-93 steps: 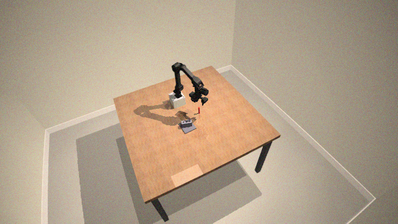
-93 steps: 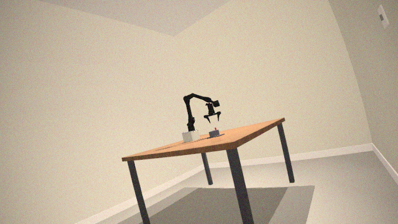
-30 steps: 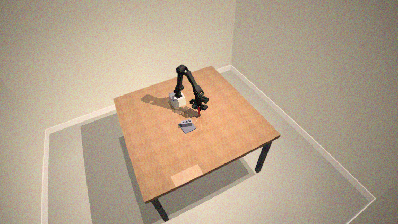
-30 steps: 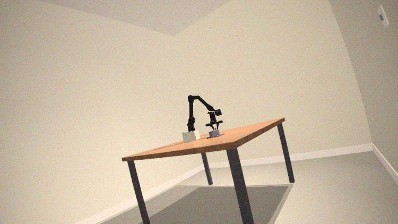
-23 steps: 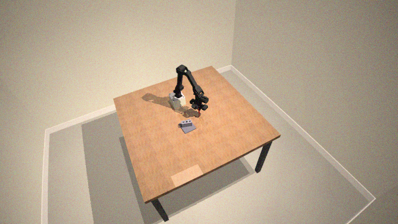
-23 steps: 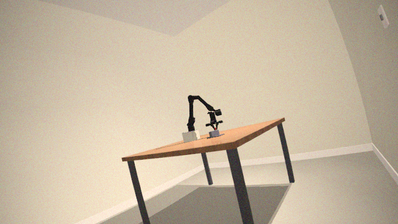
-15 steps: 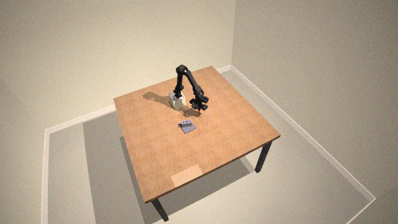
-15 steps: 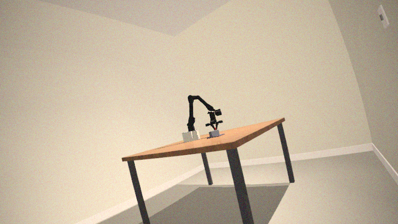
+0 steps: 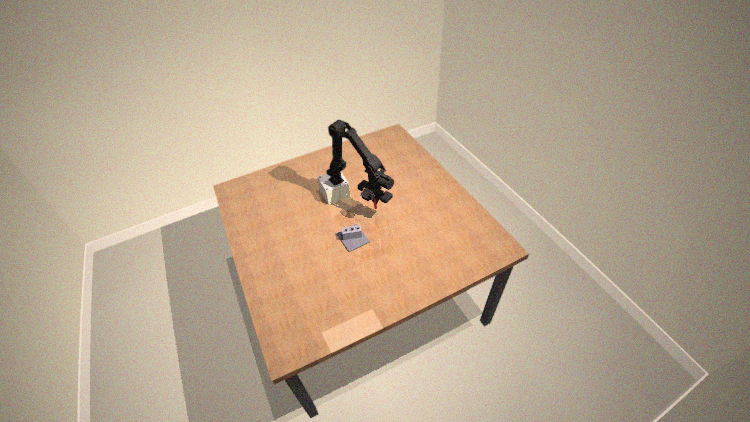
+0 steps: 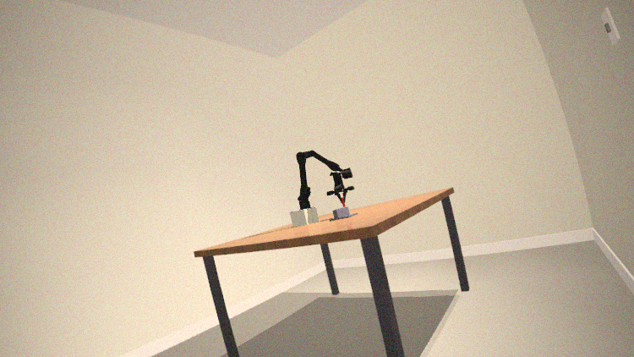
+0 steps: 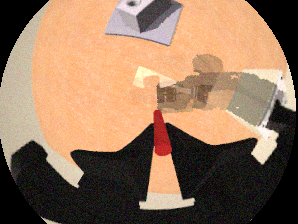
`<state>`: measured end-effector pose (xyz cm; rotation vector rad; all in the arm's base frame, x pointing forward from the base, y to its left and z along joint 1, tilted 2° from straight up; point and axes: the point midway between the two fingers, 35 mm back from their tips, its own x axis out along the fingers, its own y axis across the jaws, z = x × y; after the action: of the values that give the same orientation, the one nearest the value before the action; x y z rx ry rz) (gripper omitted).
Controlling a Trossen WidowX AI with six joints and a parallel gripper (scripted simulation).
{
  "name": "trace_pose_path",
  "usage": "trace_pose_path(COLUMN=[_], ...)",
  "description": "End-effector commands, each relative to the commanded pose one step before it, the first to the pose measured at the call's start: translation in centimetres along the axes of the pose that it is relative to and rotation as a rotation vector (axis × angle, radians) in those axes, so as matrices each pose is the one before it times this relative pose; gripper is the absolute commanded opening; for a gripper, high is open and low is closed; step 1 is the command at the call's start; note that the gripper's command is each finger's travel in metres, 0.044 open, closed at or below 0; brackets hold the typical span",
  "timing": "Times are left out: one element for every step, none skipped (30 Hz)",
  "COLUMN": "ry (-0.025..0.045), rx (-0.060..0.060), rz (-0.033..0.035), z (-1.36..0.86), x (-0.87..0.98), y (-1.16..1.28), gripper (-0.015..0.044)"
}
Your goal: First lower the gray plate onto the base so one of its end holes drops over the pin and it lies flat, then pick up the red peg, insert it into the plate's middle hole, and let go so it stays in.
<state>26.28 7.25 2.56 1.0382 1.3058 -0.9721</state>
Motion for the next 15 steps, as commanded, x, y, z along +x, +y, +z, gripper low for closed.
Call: trace_pose_path(ry=[-0.00379, 0.00000, 0.00000, 0.00000, 0.00000, 0.00000, 0.00000, 0.00000, 0.00000, 0.00000, 0.00367, -0.00030, -0.00052, -0.00065, -0.00067], rx=[0.0052, 0.0000, 0.0000, 0.0000, 0.0000, 0.0000, 0.0000, 0.0000, 0.0000, 0.0000, -0.0048, 0.0010, 0.0017, 0.0020, 0.0020], rz=[0.00755, 0.00003, 0.00002, 0.00002, 0.00002, 0.00002, 0.00002, 0.00001, 0.00001, 0.00001, -0.00710, 0.00075, 0.00124, 0.00149, 0.00149], z=[0.045, -0.002, -0.002, -0.002, -0.003, -0.003, -0.003, -0.003, -0.003, -0.003, 0.003, 0.137, 0.230, 0.279, 0.281], x=[-1.467, -0.316, -0.317, -0.318, -0.319, -0.320, -0.321, -0.322, -0.323, -0.324, 1.197, -0.011, -0.018, -0.021, -0.021], y=[0.261, 0.017, 0.014, 0.012, 0.009, 0.007, 0.004, 0.001, -0.002, -0.006, -0.126, 0.054, 0.089, 0.105, 0.103], gripper=[0.0000, 0.0000, 0.0000, 0.0000, 0.0000, 0.0000, 0.0000, 0.0000, 0.0000, 0.0000, 0.0000, 0.0000, 0.0000, 0.0000, 0.0000])
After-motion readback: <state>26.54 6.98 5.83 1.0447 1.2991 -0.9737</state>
